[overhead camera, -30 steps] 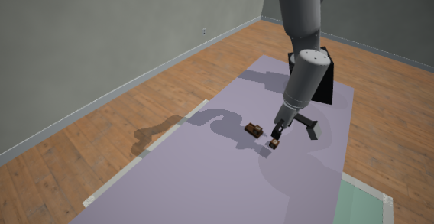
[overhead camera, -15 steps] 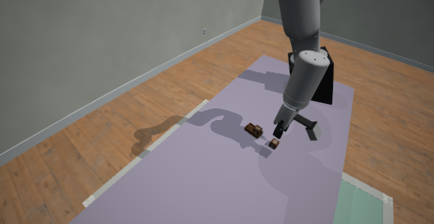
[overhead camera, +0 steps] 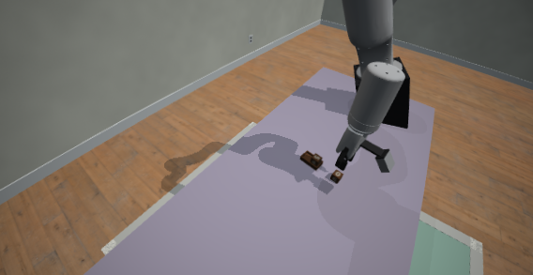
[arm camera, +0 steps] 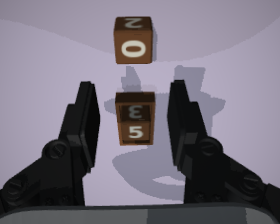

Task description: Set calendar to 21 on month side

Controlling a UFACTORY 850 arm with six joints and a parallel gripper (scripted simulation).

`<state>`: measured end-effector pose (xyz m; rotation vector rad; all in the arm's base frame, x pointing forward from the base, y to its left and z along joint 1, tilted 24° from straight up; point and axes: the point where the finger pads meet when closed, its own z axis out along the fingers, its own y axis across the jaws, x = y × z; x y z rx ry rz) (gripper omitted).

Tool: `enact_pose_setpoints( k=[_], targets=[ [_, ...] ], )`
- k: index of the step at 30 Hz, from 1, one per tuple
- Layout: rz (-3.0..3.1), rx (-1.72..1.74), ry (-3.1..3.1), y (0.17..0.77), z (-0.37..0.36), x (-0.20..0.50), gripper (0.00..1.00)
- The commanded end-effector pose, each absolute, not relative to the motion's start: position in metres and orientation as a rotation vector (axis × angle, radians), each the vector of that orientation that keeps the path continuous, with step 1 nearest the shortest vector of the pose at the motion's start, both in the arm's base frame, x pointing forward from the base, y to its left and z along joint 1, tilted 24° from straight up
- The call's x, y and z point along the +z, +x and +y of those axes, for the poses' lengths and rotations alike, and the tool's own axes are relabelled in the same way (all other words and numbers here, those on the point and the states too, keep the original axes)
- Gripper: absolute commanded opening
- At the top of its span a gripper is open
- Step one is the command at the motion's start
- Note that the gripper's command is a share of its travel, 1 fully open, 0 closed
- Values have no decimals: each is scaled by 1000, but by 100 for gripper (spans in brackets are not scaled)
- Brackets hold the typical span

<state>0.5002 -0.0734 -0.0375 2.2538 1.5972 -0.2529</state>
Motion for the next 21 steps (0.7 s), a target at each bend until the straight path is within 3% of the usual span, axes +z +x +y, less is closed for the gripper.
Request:
enact_pose_setpoints(
  k=[1,21],
  targets=[
    [1597,-251,2253,501,-73,-37,47],
    [1597,-251,2253,501,-75,-41,47]
  ],
)
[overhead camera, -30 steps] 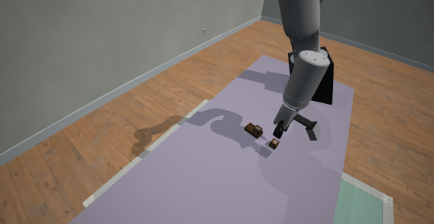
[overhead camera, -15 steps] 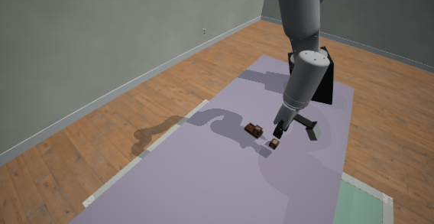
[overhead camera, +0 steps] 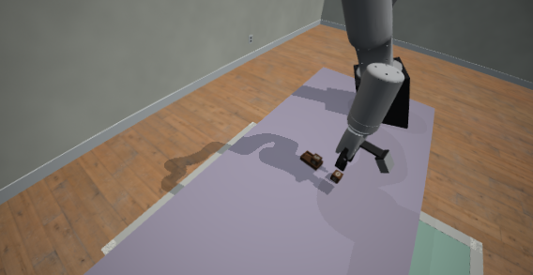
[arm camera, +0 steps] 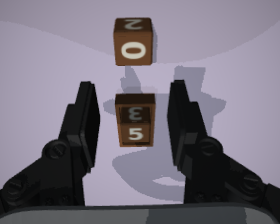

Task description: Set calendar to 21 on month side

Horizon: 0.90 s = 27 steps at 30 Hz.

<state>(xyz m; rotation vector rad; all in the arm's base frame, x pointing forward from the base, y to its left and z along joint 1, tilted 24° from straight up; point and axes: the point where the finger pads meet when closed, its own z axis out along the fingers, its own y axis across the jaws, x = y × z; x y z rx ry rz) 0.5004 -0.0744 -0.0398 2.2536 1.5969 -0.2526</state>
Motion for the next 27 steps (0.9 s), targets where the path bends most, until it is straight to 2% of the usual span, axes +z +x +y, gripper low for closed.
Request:
enact_pose_setpoints(
  k=[1,27],
  targets=[
    [1597,-251,2253,501,-75,-42,47],
    [1597,-251,2253,503,-89,-74,47]
  ],
)
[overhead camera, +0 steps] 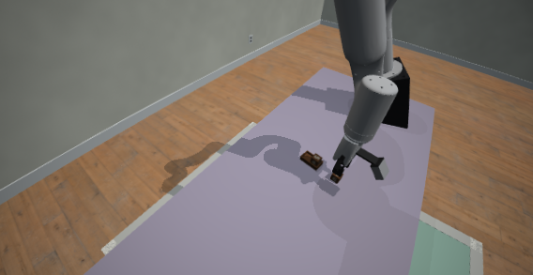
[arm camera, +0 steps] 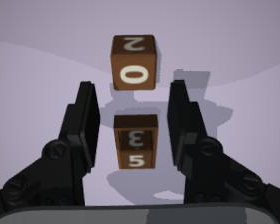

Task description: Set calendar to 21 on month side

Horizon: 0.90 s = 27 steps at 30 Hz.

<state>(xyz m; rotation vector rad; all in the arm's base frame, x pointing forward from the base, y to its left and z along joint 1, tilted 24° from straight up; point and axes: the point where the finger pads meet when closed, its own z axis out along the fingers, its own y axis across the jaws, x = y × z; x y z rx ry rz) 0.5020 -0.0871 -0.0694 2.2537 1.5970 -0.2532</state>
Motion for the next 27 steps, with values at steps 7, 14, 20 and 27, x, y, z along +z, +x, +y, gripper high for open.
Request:
enact_pose_setpoints(
  k=[7,14,20,27],
  targets=[
    [1597,-251,2253,504,-92,-80,47],
    [1597,-251,2253,504,-94,-84,47],
    [1597,-251,2253,504,-94,-85,47],
    [1597,-251,2253,504,-94,-85,47]
  ],
)
